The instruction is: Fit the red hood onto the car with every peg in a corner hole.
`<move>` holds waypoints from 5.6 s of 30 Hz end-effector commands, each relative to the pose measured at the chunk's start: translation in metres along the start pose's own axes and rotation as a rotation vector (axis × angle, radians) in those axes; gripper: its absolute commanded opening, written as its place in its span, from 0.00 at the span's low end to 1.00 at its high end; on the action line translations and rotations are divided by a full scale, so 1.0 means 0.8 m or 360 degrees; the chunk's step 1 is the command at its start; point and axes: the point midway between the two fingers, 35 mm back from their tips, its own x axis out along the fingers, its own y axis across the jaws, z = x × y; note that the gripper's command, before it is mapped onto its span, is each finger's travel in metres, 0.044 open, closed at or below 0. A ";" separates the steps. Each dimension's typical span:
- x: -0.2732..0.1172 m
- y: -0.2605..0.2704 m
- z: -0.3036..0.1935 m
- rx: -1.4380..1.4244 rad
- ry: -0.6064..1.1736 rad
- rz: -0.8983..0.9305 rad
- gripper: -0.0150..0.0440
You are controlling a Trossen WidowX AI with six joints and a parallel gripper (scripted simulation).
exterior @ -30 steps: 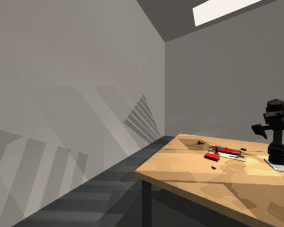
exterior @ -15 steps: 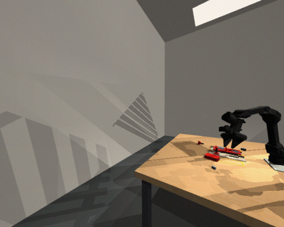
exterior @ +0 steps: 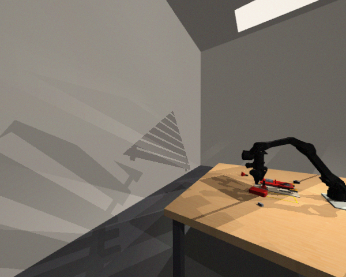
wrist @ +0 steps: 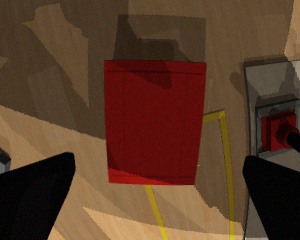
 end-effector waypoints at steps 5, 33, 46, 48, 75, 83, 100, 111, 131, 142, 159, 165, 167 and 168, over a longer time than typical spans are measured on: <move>0.000 0.001 0.003 0.0009 -0.0002 -0.0005 1.00; 0.029 0.003 0.003 0.0009 -0.0002 -0.0004 1.00; 0.043 0.003 0.003 0.0009 -0.0001 -0.0004 1.00; 0.045 0.003 0.003 0.0009 -0.0001 -0.0004 1.00; 0.066 0.004 0.001 0.0009 -0.0001 -0.0004 1.00; 0.071 0.004 0.001 0.0009 -0.0001 -0.0004 1.00; 0.081 0.004 0.001 0.0009 -0.0001 -0.0004 1.00; 0.083 0.005 0.002 0.0001 -0.0004 0.0006 0.96; 0.072 0.005 0.002 0.0001 -0.0002 0.0004 0.40; 0.025 0.005 0.002 0.0001 -0.0003 0.0004 0.25; -0.037 0.005 0.002 0.0001 -0.0003 0.0004 0.25; -0.035 -0.013 0.008 -0.0010 -0.0001 -0.0001 0.25; -0.036 -0.028 0.012 -0.0025 -0.0002 -0.0004 0.25; -0.036 -0.036 0.014 -0.0033 -0.0002 -0.0005 0.25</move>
